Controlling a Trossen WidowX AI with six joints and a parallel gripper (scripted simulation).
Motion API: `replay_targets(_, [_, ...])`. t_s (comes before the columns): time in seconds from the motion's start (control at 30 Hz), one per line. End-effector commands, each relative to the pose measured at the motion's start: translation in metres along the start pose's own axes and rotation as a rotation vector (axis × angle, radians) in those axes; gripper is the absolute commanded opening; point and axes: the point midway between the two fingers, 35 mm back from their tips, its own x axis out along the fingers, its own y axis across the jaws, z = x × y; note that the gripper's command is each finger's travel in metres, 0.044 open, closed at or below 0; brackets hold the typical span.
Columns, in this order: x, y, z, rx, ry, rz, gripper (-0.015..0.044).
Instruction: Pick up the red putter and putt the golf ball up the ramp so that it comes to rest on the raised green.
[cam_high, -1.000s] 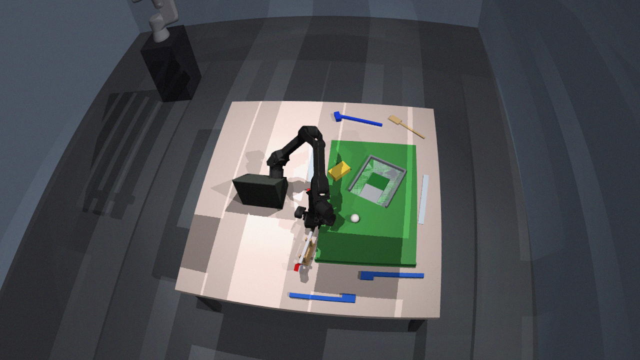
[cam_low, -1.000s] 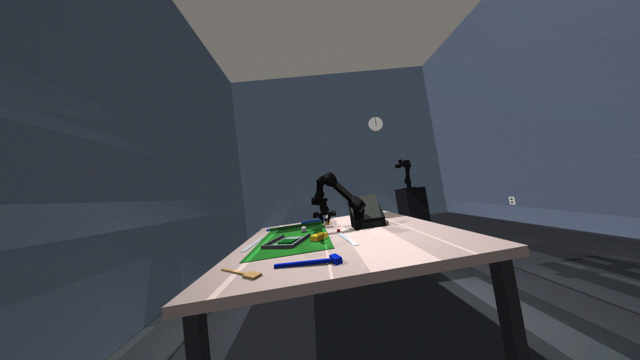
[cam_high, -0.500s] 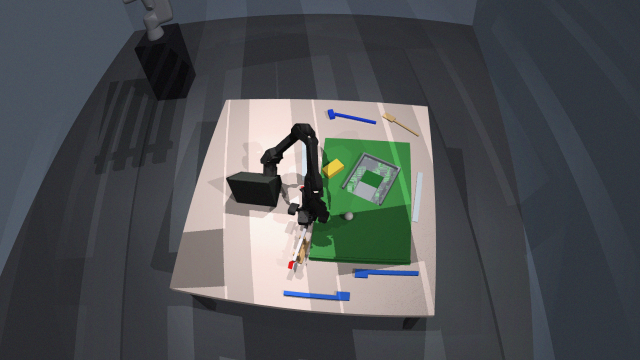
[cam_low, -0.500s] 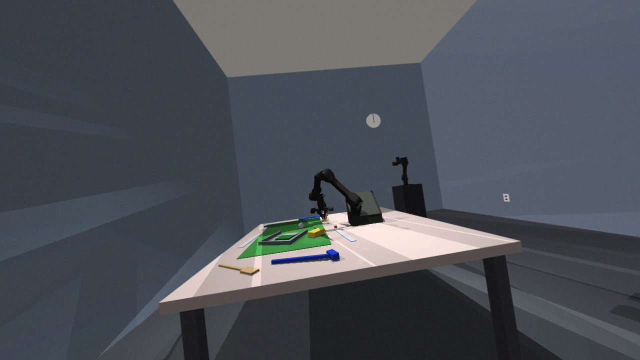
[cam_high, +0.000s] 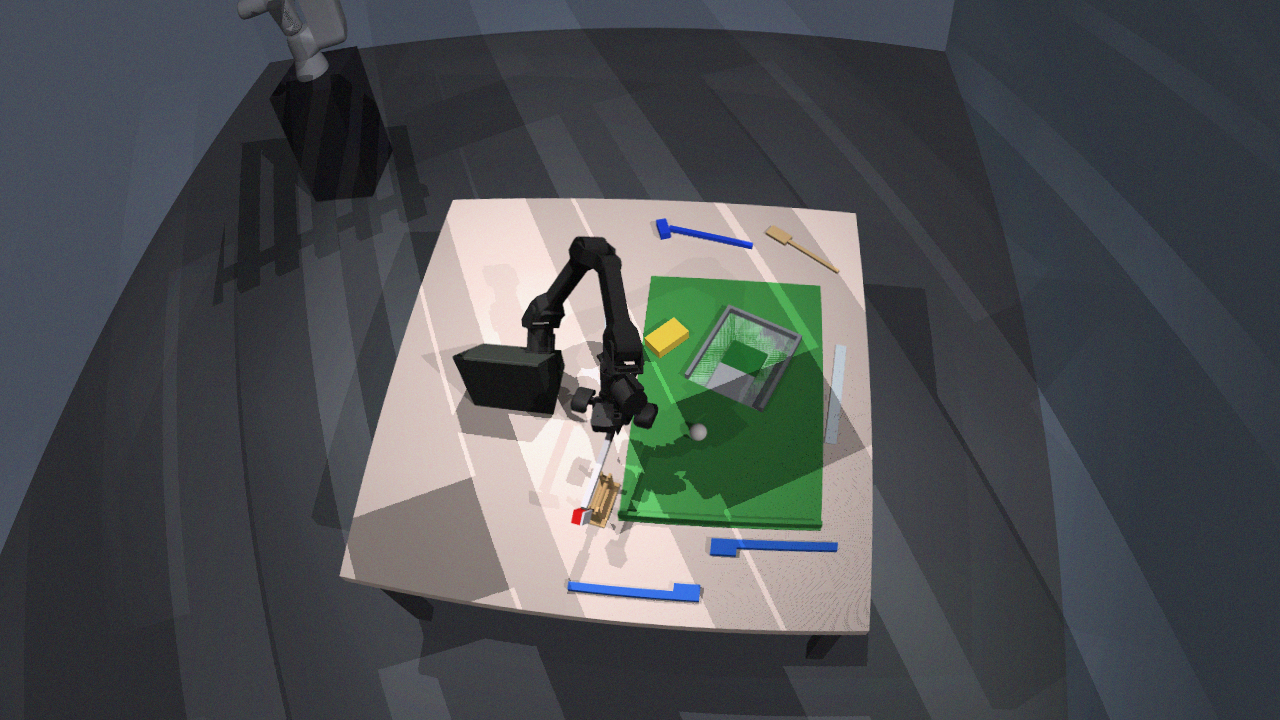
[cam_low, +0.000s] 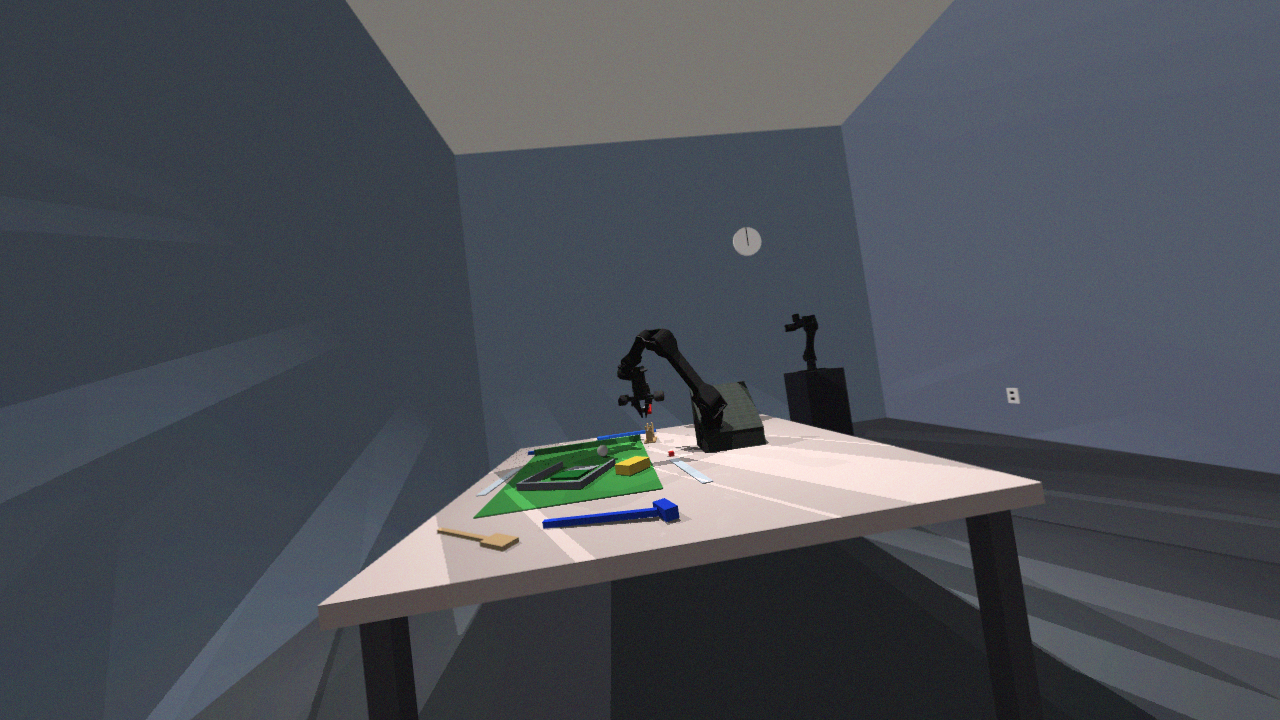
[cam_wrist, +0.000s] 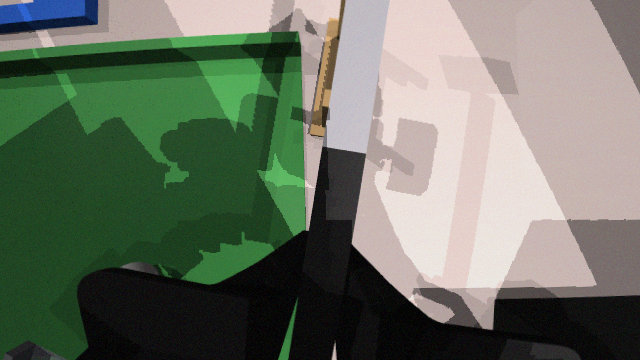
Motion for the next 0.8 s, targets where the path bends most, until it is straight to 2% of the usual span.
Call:
replay_targets(0.0, [0.000, -0.001, -0.001, -0.020, 0.003, 0.000, 0.0000])
replay_targets(0.77, [-0.023, -0.031, -0.039, -0.727, 0.134, 0.044, 0.0000])
